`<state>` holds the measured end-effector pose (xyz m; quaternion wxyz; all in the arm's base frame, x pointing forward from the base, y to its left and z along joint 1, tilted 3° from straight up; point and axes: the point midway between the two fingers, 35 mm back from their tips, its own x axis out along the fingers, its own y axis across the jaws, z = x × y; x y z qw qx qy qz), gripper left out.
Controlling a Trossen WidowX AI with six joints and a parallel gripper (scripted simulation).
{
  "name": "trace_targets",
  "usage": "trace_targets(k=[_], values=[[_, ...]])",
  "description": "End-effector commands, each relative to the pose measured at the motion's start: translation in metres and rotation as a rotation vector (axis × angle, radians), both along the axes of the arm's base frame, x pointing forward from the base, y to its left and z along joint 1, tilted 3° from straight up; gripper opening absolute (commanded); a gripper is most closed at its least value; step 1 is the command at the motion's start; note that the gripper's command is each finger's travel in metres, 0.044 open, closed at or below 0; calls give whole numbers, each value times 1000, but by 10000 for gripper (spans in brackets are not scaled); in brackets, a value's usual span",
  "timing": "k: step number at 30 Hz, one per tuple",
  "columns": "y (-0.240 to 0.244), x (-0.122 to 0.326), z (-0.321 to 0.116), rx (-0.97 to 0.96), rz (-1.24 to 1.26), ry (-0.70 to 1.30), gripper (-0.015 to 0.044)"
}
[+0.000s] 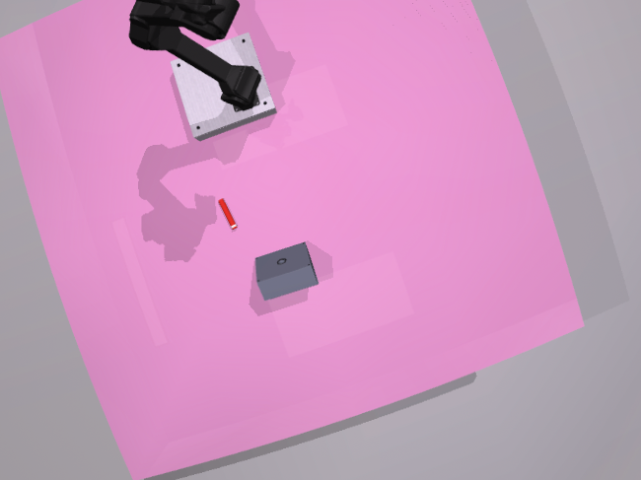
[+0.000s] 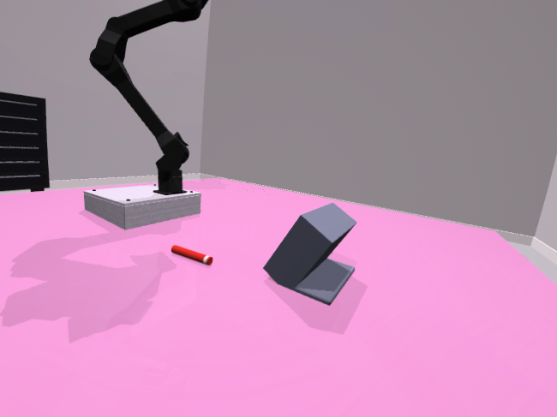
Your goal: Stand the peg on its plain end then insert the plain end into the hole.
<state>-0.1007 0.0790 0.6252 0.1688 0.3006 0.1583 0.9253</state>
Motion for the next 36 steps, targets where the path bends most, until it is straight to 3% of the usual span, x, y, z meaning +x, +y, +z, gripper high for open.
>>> trace_targets(k=[1, 17, 36], values=[[1, 1, 0, 0, -3, 2, 426], [77, 105, 12, 24, -349, 219, 440], [113, 229, -8, -18, -715, 439, 440]])
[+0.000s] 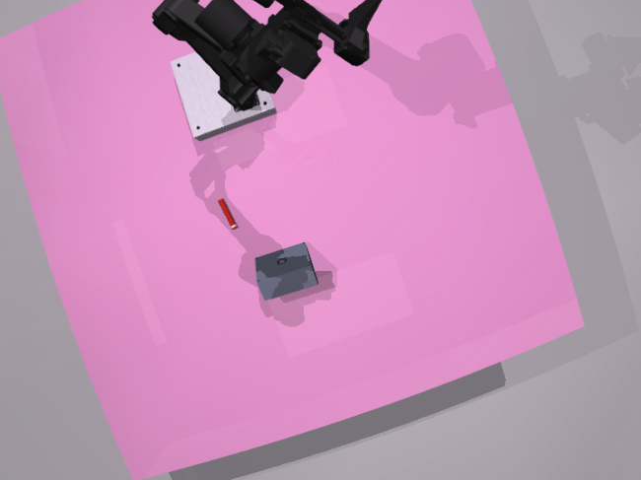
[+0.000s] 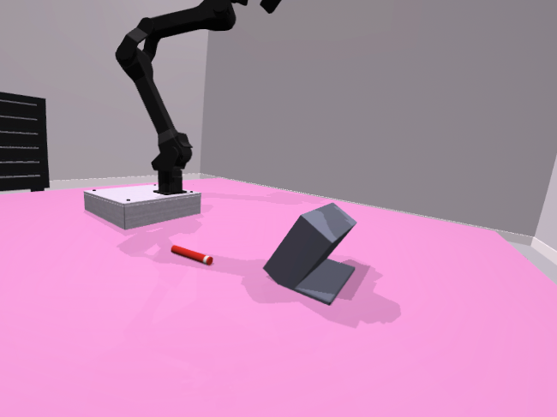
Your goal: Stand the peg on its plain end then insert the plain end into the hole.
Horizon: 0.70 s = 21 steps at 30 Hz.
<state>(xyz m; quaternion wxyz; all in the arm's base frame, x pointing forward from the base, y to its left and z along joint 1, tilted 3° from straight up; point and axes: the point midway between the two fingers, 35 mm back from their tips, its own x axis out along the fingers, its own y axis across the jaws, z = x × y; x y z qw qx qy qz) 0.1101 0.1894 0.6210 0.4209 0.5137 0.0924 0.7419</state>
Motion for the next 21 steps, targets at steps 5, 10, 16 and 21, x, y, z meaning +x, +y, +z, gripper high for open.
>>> trace_targets(k=[5, 10, 16, 21], values=[[4, 52, -13, -27, -181, 68, 440], [7, 94, -31, -76, -328, 109, 440], [4, 144, -57, -150, -504, 155, 440], [-4, 183, -82, -222, -646, 194, 440]])
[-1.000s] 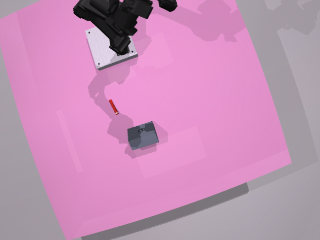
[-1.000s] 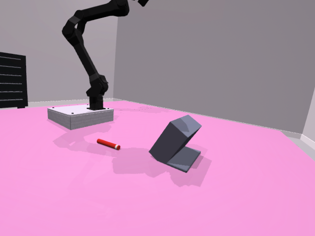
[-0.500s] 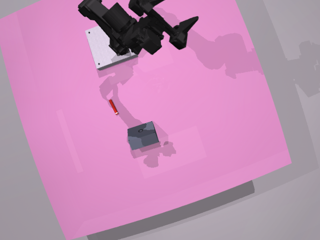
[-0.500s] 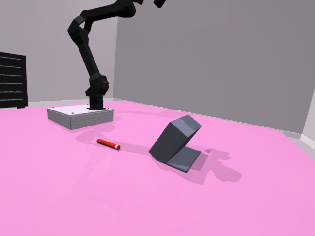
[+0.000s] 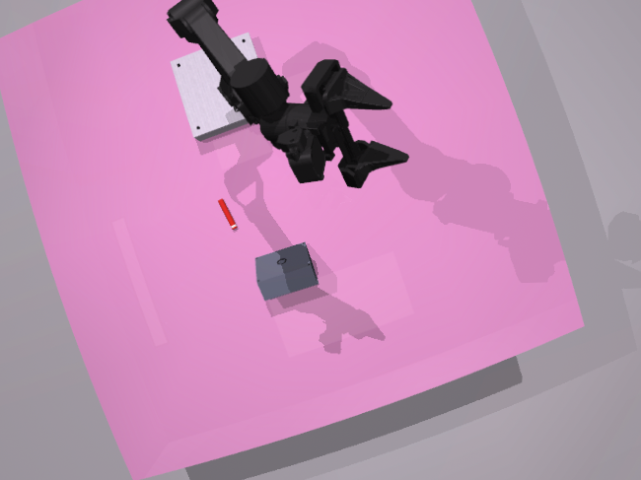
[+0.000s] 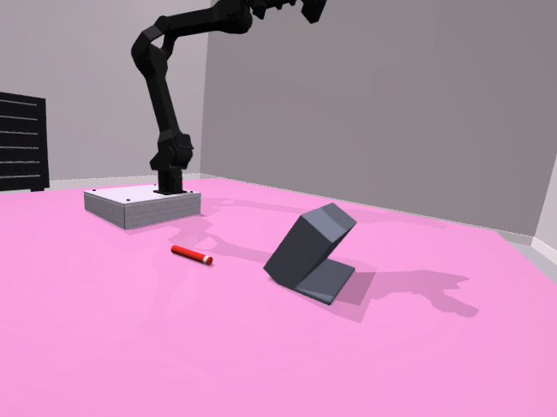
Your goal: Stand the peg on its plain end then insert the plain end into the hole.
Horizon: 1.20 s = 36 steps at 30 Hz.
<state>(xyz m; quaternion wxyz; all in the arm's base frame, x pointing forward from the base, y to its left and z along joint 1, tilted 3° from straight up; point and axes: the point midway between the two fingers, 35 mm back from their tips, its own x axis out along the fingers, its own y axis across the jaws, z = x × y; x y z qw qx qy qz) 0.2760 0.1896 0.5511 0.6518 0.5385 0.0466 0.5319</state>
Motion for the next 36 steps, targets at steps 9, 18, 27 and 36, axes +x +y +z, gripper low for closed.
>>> trace_targets(k=[9, 18, 27, 36], values=[[-29, 80, -65, -197, -295, 112, 440], [-63, 130, -128, -408, -491, 210, 440], [-105, 162, -196, -660, -636, 318, 440], [-151, 174, -266, -935, -710, 436, 440]])
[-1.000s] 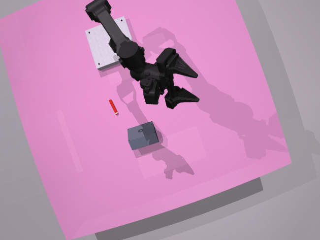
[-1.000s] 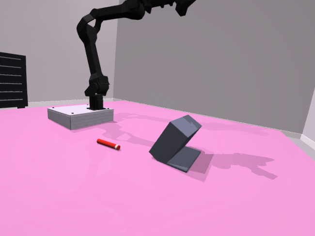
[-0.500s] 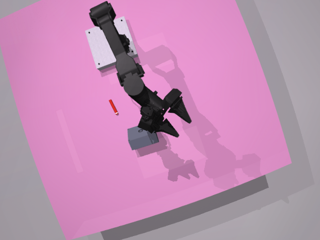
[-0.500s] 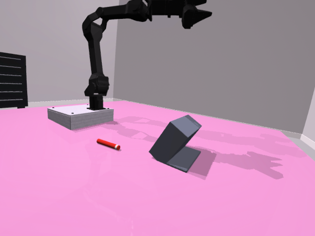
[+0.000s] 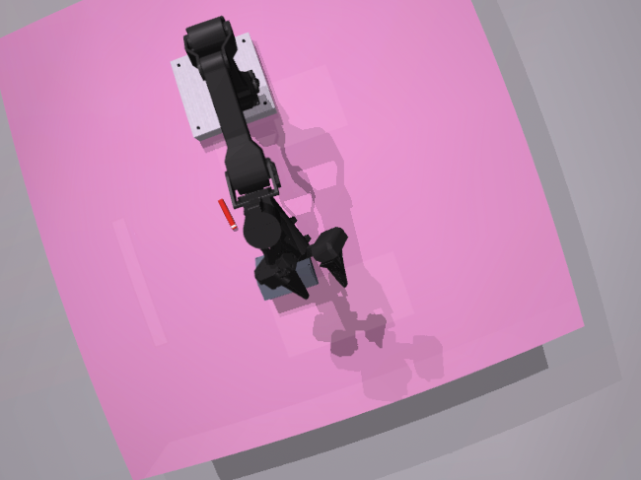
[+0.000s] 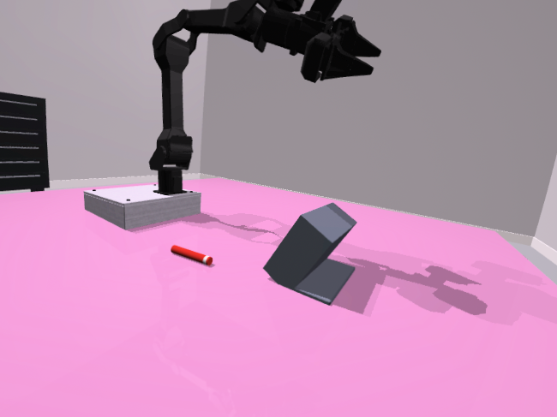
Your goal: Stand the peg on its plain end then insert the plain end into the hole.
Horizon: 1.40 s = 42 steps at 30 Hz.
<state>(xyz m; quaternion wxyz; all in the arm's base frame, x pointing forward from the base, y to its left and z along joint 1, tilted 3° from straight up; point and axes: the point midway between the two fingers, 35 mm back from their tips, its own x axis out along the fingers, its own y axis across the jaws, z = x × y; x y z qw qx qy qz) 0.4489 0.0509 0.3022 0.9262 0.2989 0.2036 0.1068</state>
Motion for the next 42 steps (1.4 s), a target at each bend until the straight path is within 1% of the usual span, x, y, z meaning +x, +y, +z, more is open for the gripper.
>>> trace_targets(k=[1, 9, 18, 31, 42], values=[[-17, 1, -25, -86, -27, 67, 440], [-59, -6, -84, -282, -47, 250, 440], [-102, -32, -145, -473, -4, 478, 440], [-150, -94, -214, -666, 184, 819, 440], [-175, -156, -249, -726, 438, 1064, 440]])
